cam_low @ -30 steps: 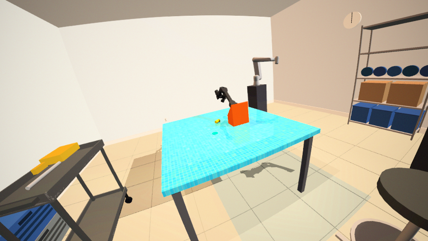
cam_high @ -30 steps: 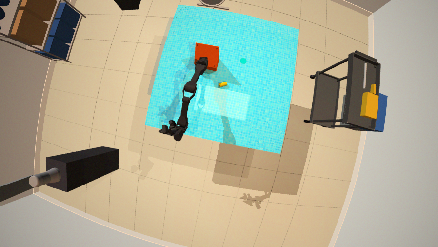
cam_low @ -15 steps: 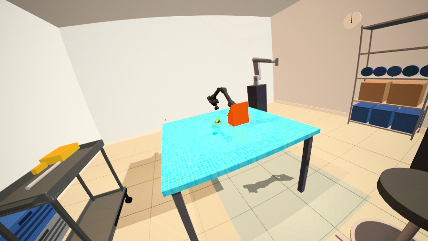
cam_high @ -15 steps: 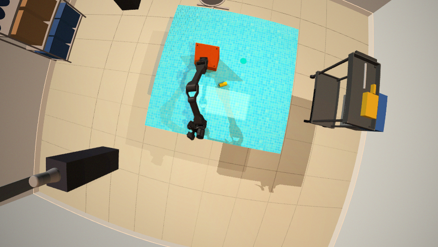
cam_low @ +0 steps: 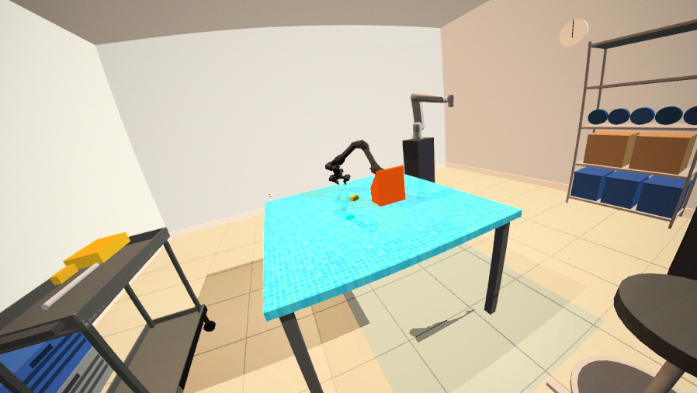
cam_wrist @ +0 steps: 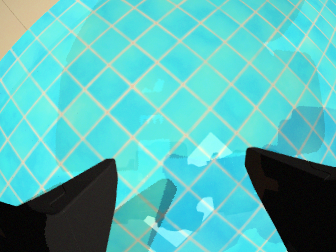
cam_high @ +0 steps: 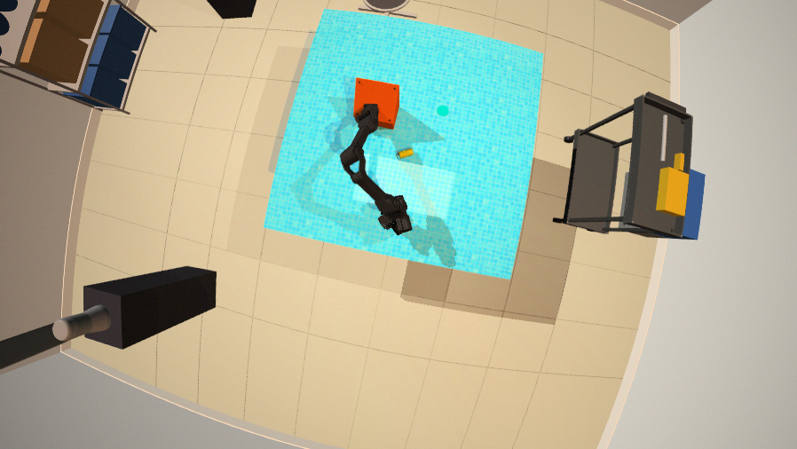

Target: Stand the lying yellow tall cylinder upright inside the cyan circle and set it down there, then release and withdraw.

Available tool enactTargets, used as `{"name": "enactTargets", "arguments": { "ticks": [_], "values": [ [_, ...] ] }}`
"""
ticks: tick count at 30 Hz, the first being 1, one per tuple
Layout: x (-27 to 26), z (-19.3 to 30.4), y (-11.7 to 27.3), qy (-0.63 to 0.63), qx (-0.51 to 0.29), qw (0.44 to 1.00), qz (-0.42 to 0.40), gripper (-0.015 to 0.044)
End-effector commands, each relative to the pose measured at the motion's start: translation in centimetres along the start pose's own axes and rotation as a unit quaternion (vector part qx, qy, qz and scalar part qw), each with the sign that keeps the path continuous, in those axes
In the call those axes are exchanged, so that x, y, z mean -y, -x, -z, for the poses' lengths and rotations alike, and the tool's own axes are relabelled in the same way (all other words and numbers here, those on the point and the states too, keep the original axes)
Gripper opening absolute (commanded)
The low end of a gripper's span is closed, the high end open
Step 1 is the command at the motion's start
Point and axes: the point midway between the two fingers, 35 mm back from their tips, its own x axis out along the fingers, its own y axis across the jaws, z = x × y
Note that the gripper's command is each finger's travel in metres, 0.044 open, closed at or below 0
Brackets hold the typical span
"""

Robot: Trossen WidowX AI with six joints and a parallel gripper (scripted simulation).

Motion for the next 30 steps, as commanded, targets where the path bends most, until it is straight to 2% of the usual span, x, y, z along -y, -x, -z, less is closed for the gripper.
{"name": "enactTargets", "arguments": {
  "ticks": [1,7,14,21,30],
  "values": [
    [0.5,4.0,2.3,0.129,-0.044,0.991,-0.016,0.0309],
    [2.5,10.0,6.7,0.352,-0.101,0.929,-0.056,0.0309],
    [6.3,15.4,11.8,0.59,-0.135,0.788,-0.115,0.0309],
    [11.3,18.8,16.2,0.782,-0.133,0.585,-0.172,0.0309],
    [18.3,20.4,20.2,0.936,-0.083,0.261,-0.221,0.0309]
  ]
}}
